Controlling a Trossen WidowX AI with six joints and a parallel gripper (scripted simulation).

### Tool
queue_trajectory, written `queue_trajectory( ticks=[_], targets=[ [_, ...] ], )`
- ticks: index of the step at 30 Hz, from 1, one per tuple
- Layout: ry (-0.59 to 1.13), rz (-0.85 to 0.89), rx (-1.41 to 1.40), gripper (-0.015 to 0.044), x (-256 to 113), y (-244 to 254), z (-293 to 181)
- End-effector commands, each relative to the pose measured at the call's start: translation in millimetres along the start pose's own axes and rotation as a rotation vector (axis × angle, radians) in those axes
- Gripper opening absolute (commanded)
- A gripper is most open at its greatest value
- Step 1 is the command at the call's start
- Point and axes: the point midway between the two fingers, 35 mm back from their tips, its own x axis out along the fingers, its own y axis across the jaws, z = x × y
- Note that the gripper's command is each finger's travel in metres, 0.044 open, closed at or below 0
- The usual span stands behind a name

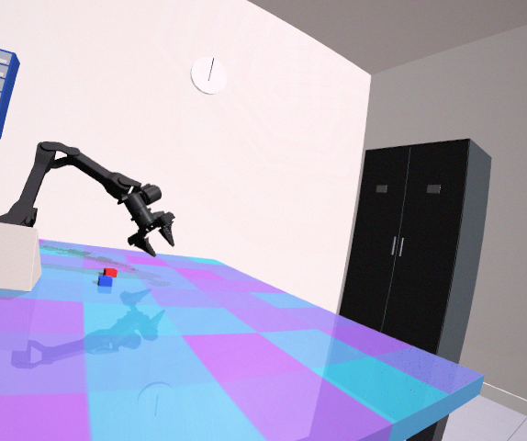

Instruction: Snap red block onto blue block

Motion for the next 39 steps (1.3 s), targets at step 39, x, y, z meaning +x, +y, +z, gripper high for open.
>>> queue_trajectory(
  ticks=[39],
  targets=[
    [0.557, 0.471, 0.453, 0.044, -42, 33, -158]
  ],
)
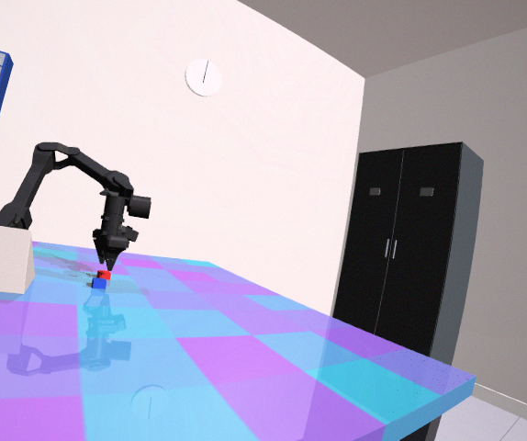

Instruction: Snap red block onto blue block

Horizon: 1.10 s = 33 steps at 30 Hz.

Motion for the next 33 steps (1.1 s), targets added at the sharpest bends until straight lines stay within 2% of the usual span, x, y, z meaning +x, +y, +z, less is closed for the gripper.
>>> queue_trajectory(
  ticks=[1, 14, 25, 33],
  targets=[
    [0.004, 0.007, 0.005, 0.044, 7, 0, -1],
    [0.004, 0.008, 0.005, 0.044, 25, 0, -2],
    [0.004, 0.008, 0.005, 0.0151, 25, 0, -2],
    [0.004, 0.008, 0.005, 0.0098, 25, 0, -2]
  ],
)
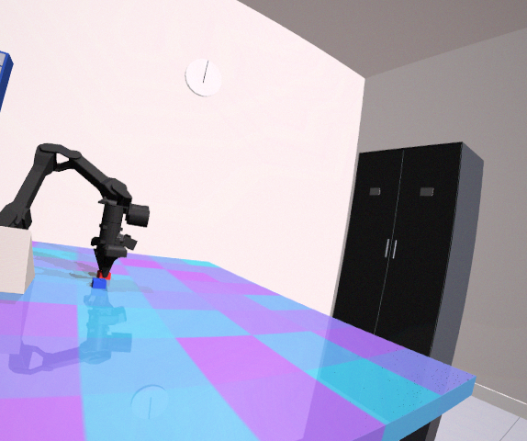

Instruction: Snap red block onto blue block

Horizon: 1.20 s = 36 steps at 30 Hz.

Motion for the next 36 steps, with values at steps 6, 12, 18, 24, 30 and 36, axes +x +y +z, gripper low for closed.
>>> queue_trajectory(
  ticks=[6, 12, 18, 24, 30, 36],
  targets=[
    [-0.001, -0.002, 0.003, 0.0, -14, -1, 3],
    [0.0, -0.006, 0.004, 0.0, -41, -1, 5],
    [0.001, -0.007, 0.004, 0.0, -69, -1, 5],
    [0.002, -0.005, 0.004, 0.0, -98, 2, 2],
    [0.001, 0.0, 0.004, 0.0, -119, 5, -2],
    [0.001, -0.003, 0.024, 0.0, -109, -15, -4]
  ],
)
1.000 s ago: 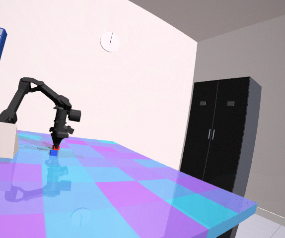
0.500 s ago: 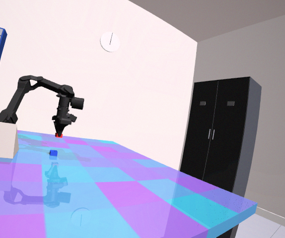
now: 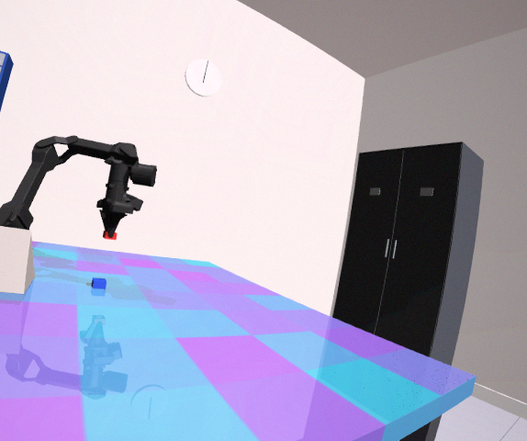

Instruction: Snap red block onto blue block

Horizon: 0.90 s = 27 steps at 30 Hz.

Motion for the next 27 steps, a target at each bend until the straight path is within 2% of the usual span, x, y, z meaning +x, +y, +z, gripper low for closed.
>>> queue_trajectory(
  ticks=[1, 20, 27],
  targets=[
    [0.01, -0.002, 0.018, 0.0, 8, -16, -4],
    [0.01, -0.004, 0.104, 0.0, 52, -90, -31],
    [0.01, -0.004, 0.111, 0.0, 62, -95, -34]
  ],
)
